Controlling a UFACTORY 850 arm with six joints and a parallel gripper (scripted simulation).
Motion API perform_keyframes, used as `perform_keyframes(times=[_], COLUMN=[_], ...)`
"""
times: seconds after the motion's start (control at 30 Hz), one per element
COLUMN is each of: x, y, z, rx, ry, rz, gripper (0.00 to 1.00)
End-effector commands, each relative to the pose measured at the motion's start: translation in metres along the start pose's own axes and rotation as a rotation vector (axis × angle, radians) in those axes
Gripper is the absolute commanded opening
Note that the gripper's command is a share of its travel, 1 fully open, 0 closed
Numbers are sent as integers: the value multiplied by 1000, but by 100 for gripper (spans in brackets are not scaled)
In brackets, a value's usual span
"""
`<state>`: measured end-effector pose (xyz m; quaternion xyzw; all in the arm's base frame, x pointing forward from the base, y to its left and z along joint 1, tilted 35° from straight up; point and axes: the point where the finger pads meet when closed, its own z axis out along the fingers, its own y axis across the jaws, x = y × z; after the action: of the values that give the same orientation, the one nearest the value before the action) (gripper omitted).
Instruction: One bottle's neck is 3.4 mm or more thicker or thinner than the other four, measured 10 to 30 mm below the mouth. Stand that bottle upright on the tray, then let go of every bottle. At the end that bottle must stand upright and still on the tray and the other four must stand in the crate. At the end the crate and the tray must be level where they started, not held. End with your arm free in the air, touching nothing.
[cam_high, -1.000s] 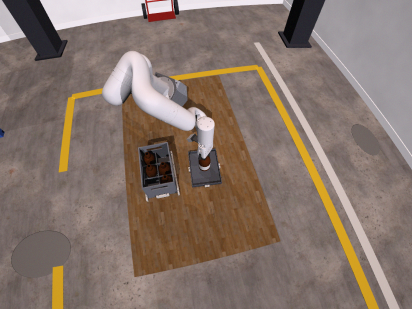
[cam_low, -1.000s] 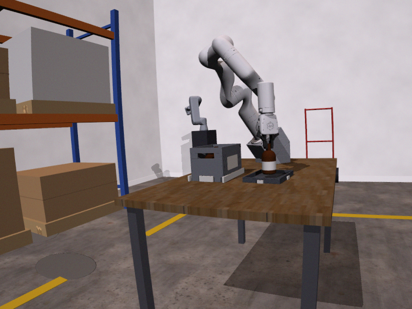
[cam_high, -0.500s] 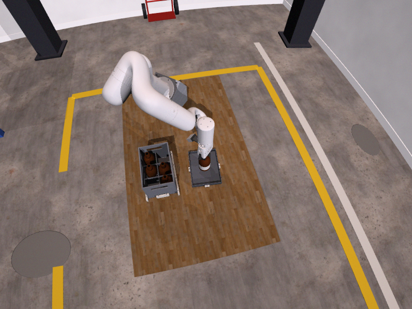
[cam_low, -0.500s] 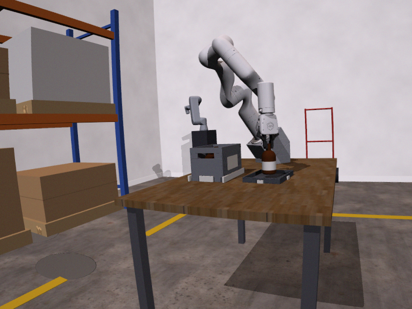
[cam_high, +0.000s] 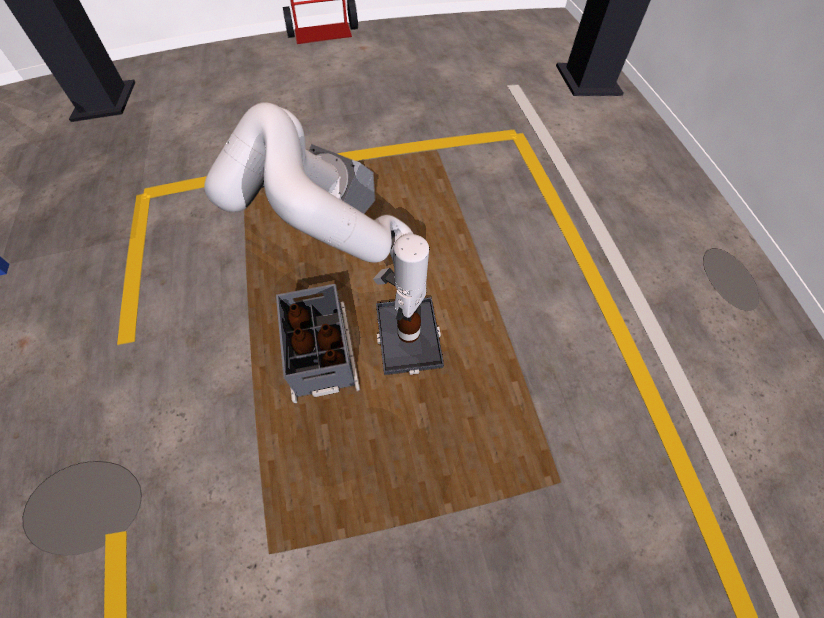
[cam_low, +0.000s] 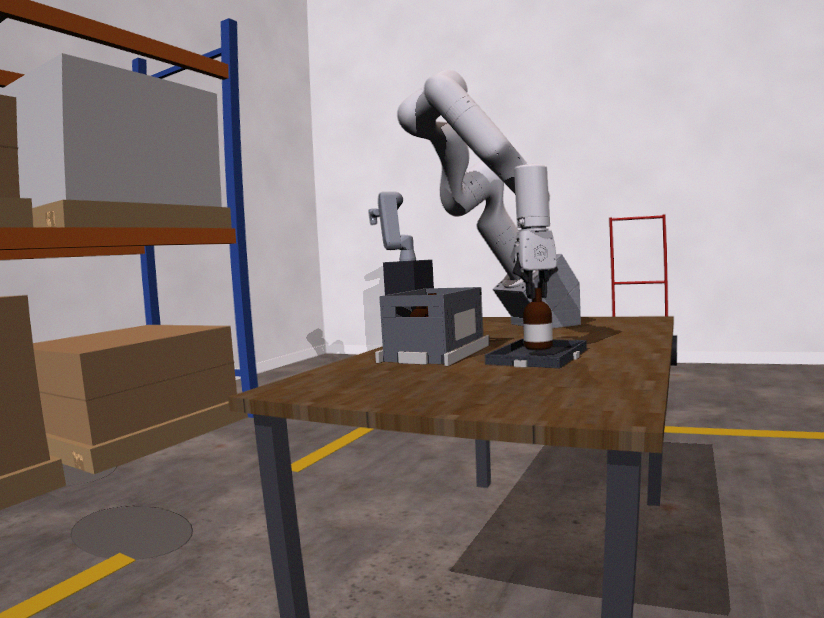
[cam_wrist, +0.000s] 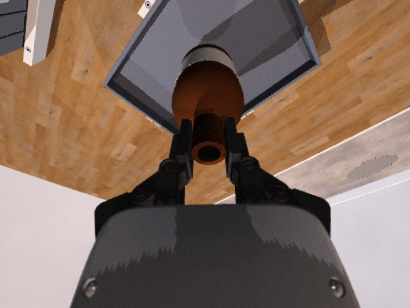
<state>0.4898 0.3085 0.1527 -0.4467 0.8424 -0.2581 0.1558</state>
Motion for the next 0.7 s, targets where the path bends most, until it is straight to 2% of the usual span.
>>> perform_keyframes(times=[0.0,0.67], x=[-1,-1], y=[0,0], z=[1,10], rx=[0,0], ry=[-2,-2], rz=[0,0], gripper=[0,0])
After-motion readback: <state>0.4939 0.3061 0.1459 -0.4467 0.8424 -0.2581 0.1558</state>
